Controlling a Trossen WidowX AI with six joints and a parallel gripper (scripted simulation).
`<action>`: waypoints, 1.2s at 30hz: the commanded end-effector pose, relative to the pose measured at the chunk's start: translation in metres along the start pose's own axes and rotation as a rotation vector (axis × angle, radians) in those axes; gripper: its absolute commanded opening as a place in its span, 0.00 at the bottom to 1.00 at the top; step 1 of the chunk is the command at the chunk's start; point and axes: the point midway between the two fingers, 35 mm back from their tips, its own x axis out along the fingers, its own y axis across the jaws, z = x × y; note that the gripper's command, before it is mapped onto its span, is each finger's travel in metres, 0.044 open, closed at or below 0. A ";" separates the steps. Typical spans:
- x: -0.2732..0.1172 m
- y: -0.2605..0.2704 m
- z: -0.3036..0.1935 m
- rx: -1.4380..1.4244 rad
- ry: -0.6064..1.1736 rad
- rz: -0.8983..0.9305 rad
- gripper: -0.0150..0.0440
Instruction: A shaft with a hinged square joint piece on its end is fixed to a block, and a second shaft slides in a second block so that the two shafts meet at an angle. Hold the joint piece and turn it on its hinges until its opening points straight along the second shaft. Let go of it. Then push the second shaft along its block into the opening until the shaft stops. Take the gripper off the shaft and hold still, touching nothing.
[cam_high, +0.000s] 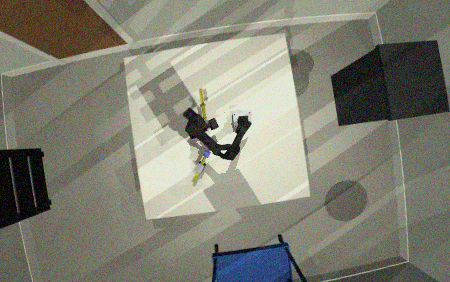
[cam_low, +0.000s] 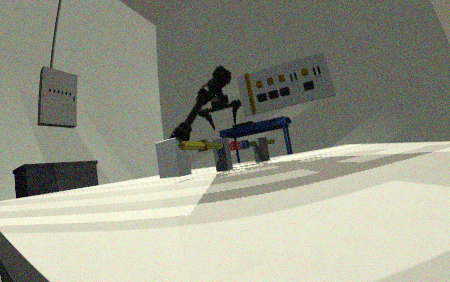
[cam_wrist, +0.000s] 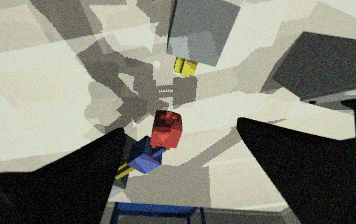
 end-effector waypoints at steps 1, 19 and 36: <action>0.005 -0.004 0.010 0.145 0.049 0.015 1.00; 0.009 -0.009 0.023 0.269 0.094 0.028 1.00; -0.013 -0.020 0.097 -0.299 -0.029 0.003 1.00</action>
